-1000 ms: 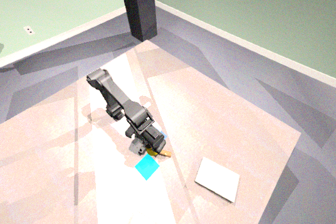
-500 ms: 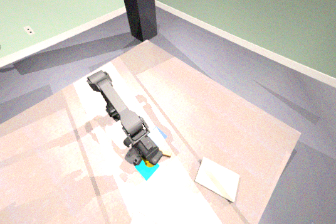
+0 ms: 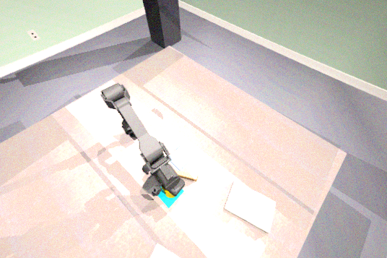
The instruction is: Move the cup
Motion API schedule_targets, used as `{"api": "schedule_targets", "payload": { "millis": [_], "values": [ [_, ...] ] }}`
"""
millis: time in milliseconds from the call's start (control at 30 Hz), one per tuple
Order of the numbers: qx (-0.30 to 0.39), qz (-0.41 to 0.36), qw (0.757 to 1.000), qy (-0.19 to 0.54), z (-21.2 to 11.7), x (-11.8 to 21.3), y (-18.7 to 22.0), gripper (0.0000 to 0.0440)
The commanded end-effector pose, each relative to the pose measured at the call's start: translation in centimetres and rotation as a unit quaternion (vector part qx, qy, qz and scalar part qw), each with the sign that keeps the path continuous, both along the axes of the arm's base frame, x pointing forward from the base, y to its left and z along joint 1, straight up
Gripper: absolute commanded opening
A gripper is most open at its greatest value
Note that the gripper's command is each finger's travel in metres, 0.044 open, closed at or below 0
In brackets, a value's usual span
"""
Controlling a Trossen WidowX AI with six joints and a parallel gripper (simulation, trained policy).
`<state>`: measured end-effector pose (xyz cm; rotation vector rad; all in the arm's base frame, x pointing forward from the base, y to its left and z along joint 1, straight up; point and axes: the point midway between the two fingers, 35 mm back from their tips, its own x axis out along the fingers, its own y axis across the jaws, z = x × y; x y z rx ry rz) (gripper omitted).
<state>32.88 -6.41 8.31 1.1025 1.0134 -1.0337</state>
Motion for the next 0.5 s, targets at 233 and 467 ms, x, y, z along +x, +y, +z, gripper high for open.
{"api": "schedule_targets", "payload": {
  "millis": [233, 467],
  "values": [
    [0.010, -0.009, 1.000, -0.020, -0.4, 0.0, -0.5, 0.0155],
    [0.019, -0.009, 0.999, -0.037, 0.9, -0.6, -0.6, 0.0178]
  ]
}}
